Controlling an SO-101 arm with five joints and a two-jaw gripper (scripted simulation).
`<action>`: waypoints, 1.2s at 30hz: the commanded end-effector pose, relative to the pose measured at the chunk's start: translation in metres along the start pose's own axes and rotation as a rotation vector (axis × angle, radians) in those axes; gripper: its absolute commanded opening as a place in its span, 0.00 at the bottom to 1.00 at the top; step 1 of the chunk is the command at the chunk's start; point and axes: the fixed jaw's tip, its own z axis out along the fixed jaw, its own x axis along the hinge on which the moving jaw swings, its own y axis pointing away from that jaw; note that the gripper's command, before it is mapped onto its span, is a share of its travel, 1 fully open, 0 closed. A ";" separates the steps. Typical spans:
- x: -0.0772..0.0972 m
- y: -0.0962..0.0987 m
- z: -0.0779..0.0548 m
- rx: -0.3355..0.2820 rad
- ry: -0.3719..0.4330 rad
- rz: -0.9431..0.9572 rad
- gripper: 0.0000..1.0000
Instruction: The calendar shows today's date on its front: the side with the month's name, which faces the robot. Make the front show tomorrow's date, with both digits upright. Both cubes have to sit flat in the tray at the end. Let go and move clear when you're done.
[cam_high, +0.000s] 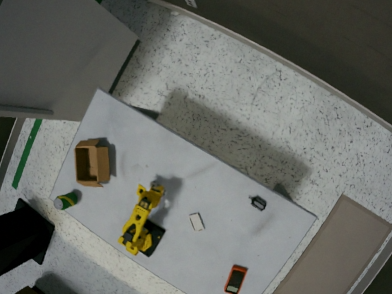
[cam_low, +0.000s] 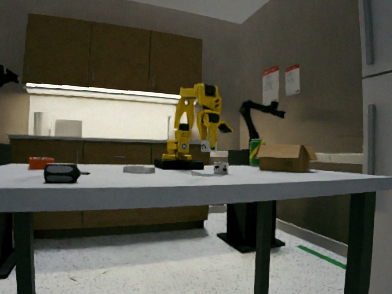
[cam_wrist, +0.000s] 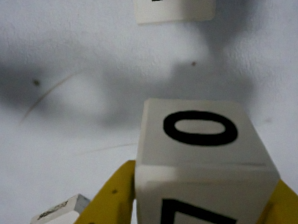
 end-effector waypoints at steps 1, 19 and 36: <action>-0.018 -0.001 -0.002 0.012 -0.002 -0.077 0.00; -0.122 0.022 -0.004 0.019 -0.016 -0.584 0.00; -0.152 0.042 -0.005 0.021 -0.022 -0.758 0.00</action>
